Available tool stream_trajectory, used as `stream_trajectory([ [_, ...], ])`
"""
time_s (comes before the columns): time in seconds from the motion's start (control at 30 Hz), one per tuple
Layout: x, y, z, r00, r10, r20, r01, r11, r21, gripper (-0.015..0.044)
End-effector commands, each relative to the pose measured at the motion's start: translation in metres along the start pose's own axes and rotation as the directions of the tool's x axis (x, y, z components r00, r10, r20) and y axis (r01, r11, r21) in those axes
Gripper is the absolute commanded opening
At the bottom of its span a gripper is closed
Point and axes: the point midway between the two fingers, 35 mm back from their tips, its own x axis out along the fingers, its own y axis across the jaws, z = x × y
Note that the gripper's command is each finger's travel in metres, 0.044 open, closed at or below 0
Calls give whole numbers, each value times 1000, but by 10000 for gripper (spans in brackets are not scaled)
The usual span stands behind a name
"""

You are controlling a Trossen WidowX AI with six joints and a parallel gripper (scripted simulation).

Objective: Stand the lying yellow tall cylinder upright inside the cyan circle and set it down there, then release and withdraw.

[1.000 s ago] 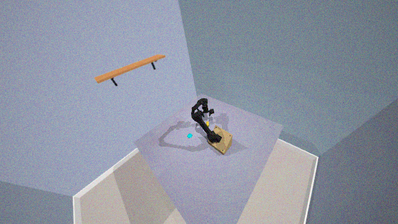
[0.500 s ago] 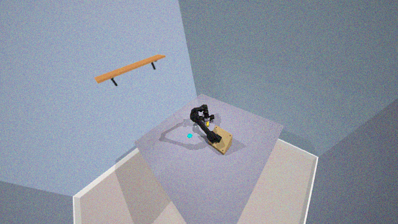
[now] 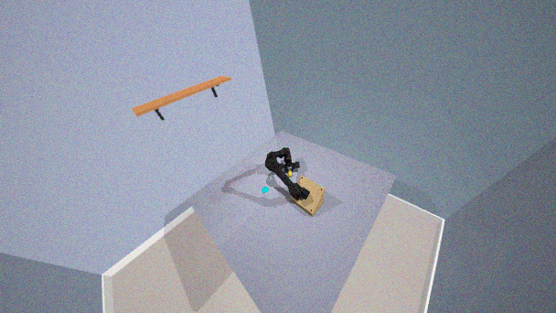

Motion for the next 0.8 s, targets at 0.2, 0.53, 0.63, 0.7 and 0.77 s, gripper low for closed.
stream_trajectory([
  [0.2, -19, 1, 3, 1000, -1, 2, 1, 1000, 3, 105],
  [0.53, -50, 1, 5, 1000, -3, 4, 3, 1000, 4, 105],
  [0.63, -60, 1, 5, 1000, -3, 5, 3, 1000, 4, 105],
  [0.7, -66, 1, 5, 1000, -4, 5, 4, 1000, 4, 105],
  [0.77, -73, 0, 5, 1000, -4, 5, 4, 1000, 4, 105],
])
